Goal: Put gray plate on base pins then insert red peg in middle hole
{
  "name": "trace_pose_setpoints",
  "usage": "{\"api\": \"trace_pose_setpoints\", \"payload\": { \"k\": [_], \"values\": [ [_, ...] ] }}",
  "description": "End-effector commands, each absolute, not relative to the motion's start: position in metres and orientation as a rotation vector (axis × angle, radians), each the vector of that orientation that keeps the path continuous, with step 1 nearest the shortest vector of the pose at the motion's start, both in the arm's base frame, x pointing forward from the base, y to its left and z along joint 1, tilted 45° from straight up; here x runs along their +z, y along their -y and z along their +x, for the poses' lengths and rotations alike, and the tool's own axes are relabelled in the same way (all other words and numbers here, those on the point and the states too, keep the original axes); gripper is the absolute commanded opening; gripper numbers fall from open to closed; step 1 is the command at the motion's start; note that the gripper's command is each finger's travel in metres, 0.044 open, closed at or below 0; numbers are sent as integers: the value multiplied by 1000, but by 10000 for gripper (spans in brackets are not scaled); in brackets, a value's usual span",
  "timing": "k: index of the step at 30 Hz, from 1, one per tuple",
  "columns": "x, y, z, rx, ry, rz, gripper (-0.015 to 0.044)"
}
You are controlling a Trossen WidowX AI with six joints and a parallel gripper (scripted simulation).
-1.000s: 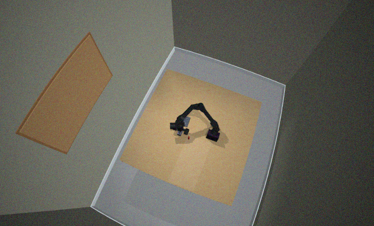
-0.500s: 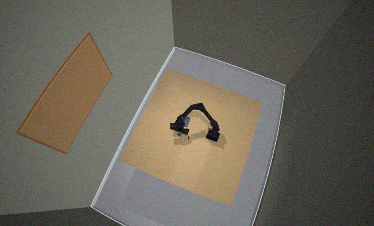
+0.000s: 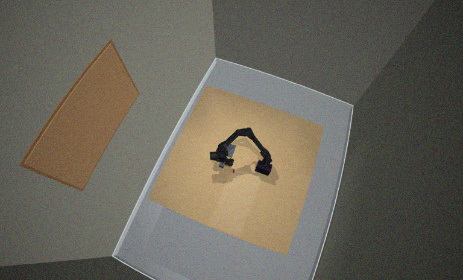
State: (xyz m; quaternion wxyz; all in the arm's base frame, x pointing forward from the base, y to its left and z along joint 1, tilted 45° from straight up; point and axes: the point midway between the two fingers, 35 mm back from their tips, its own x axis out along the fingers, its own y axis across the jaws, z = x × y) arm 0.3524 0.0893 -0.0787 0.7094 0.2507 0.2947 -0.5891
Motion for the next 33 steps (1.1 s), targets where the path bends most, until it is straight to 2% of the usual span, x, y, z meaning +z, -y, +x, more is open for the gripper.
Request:
{"api": "trace_pose_setpoints", "payload": {
  "k": [1, 33],
  "values": [
    [-73, -98, 353, -1308, -654, 566, 0],
    [-3, -168, 339, -1309, -657, 567, 0]
  ]
}}
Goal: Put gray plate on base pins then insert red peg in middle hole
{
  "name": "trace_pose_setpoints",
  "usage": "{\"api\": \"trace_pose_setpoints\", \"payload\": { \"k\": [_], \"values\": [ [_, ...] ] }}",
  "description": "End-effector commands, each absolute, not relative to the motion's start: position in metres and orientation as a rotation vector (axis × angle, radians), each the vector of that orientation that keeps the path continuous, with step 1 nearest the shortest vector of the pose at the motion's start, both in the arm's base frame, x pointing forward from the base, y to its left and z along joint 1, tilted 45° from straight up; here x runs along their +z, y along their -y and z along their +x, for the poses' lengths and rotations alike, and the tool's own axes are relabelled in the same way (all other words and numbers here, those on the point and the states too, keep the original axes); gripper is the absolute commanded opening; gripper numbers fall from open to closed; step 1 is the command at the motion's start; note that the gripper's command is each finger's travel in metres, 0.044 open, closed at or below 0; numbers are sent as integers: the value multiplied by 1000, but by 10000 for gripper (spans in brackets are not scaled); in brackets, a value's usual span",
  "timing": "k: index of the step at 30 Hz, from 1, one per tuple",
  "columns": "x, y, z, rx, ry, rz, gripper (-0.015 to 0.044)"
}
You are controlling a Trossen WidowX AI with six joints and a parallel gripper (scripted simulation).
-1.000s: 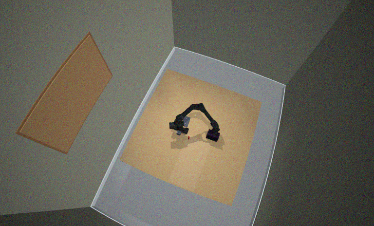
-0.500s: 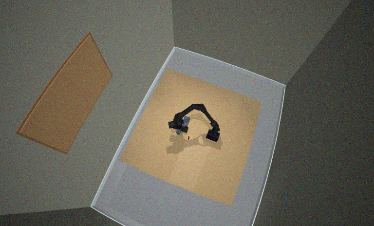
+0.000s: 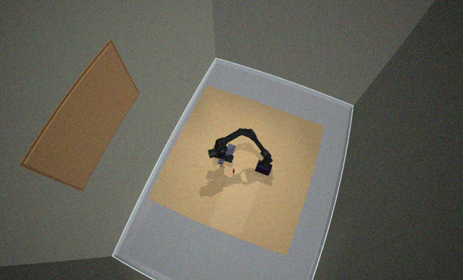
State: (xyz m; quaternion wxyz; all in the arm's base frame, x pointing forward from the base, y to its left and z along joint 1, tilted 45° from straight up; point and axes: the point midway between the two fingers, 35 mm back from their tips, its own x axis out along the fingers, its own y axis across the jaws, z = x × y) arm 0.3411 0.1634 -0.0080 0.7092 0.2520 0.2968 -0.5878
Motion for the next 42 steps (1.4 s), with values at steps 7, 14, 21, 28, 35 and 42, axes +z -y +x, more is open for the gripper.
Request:
{"api": "trace_pose_setpoints", "payload": {
  "k": [7, 14, 21, 28, 35, 42],
  "values": [
    [4, -168, 339, -1308, -659, 566, 0],
    [10, -147, 346, -1304, -667, 565, 0],
    [16, -125, 350, -1300, -672, 563, 0],
    [22, -103, 354, -1298, -675, 559, 0],
    [27, -81, 355, -1296, -676, 554, 0],
    [33, -58, 354, -1296, -675, 548, 0]
  ]
}}
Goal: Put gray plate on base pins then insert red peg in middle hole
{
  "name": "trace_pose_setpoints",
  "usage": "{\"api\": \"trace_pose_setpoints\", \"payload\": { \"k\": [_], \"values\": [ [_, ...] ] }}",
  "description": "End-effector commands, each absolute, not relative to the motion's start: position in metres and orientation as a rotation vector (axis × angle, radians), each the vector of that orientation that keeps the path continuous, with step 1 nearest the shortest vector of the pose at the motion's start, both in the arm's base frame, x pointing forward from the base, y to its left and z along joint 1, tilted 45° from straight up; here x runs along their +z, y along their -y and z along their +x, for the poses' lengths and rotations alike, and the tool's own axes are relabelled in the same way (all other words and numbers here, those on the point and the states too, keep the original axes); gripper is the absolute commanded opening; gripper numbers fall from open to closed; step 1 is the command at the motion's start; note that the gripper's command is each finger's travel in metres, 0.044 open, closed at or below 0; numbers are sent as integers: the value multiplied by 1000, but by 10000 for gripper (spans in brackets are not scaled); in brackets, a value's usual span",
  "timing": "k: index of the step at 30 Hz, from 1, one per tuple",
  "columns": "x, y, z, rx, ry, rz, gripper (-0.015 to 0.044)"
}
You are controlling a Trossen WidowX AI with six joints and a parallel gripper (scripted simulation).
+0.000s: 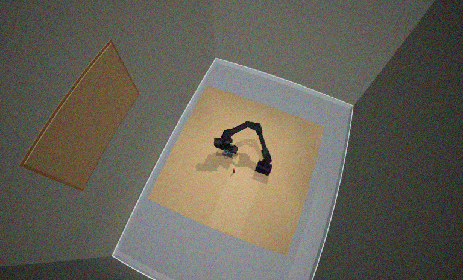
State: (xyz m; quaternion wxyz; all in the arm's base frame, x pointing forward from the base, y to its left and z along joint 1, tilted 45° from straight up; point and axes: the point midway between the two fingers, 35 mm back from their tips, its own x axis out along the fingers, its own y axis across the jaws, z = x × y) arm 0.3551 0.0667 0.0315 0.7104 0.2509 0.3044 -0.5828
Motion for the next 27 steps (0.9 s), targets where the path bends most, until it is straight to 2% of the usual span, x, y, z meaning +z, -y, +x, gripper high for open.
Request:
{"api": "trace_pose_setpoints", "payload": {
  "k": [1, 13, 27],
  "values": [
    [34, -55, 354, -1296, -675, 547, 0],
    [42, -17, 348, -1299, -669, 531, 0],
    [42, -14, 348, -1300, -668, 530, 0]
  ]
}}
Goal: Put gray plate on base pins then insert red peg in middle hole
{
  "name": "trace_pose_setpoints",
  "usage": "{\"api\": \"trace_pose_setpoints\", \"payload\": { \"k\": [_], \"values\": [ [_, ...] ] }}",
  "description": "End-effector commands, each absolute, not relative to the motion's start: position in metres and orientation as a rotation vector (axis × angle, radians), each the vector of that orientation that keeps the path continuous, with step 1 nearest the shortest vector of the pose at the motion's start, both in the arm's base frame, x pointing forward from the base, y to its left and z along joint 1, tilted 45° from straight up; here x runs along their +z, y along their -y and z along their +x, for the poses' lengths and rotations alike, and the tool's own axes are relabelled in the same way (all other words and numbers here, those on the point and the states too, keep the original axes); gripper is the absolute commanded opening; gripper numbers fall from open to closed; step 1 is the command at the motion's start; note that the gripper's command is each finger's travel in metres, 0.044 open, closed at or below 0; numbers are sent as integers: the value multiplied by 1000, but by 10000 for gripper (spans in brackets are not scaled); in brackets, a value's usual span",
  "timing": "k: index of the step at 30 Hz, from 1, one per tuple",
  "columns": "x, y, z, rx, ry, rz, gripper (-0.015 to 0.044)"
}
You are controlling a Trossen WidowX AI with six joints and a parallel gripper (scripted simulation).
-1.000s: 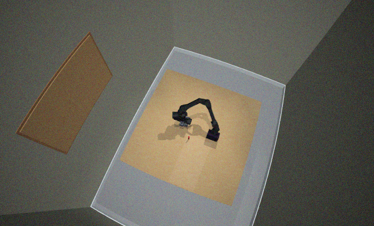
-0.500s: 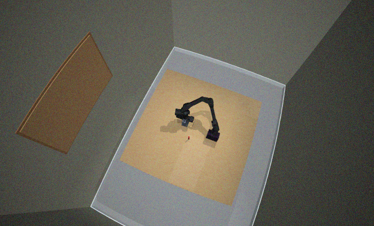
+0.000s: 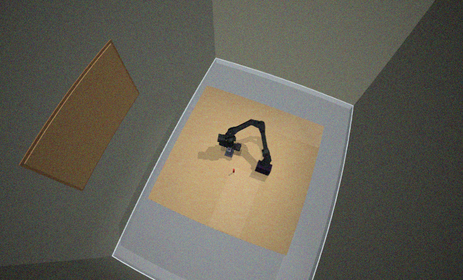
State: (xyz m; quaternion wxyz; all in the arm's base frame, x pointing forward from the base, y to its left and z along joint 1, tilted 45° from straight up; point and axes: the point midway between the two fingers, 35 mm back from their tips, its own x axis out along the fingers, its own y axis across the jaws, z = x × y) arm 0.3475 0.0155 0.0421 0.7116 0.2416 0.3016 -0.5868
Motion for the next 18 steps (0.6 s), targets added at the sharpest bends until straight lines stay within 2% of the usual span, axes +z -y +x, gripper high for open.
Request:
{"api": "trace_pose_setpoints", "payload": {
  "k": [1, 18],
  "values": [
    [42, -14, 348, -1300, -668, 530, 0],
    [32, -2, 350, -1300, -667, 530, 0]
  ]
}}
